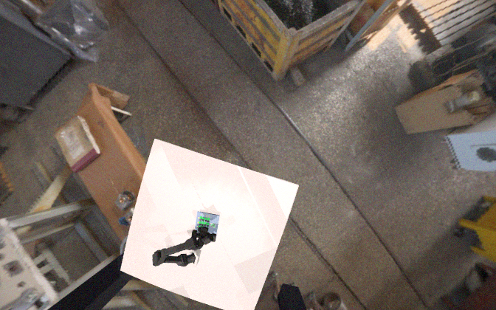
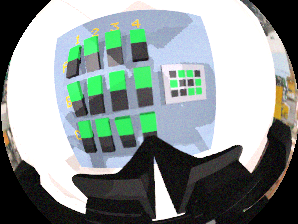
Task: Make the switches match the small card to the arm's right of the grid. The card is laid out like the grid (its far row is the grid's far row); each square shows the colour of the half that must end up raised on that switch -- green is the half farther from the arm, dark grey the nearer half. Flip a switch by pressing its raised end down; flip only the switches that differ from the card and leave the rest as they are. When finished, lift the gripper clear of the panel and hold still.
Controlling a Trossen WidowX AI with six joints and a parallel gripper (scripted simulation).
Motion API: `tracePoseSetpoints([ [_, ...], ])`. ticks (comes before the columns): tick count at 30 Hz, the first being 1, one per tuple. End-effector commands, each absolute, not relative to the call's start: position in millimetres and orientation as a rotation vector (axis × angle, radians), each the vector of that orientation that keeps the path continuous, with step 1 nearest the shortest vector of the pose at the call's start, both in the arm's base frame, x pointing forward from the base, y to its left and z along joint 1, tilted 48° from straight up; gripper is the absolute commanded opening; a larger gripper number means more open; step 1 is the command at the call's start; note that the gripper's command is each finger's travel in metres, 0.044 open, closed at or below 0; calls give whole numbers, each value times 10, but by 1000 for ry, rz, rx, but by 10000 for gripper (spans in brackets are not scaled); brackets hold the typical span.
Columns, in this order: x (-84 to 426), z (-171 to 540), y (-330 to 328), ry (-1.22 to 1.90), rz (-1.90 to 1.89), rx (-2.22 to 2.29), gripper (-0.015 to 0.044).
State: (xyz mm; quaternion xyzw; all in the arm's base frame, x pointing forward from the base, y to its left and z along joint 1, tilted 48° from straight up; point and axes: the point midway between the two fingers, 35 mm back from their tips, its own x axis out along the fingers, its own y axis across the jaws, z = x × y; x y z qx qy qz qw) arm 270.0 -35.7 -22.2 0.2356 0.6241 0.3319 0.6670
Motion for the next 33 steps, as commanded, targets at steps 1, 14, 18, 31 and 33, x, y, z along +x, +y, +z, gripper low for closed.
tracePoseSetpoints([
  [1,2704,-209,-375,1409,749,530,0],
  [14,2897,329,-764,1434,750,525,0],
  [18,3170,549,-603,1431,756,528,0],
  [31,3170,549,-603,1431,756,528,0],
  [33,3170,549,-603,1431,756,528,0],
])
